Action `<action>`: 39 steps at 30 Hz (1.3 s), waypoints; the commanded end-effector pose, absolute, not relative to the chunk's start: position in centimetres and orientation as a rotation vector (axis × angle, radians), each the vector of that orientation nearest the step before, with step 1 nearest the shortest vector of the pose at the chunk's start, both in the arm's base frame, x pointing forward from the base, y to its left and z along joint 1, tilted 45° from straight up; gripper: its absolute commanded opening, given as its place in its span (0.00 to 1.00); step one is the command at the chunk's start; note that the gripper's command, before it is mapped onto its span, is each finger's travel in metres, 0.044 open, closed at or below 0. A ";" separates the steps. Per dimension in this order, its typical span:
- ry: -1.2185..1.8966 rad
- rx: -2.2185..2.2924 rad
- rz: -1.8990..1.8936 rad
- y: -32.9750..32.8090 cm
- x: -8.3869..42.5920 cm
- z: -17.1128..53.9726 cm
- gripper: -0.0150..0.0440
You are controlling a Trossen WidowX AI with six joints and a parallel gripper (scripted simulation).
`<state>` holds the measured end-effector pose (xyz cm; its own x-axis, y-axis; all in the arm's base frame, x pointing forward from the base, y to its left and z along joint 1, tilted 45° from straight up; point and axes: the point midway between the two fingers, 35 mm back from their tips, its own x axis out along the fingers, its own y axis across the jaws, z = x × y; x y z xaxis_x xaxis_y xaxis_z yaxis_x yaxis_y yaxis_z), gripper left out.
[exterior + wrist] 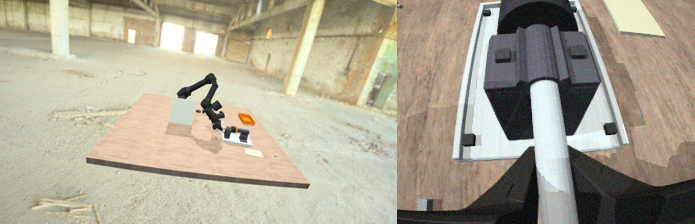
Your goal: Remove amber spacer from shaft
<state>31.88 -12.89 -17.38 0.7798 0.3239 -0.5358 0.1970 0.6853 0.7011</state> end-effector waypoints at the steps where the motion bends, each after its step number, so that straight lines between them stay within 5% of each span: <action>1: 0.692 0.827 0.082 -12.8 31.8 -17.3 0.25; 39: 0.692 0.827 0.082 -12.8 31.5 -17.3 0.25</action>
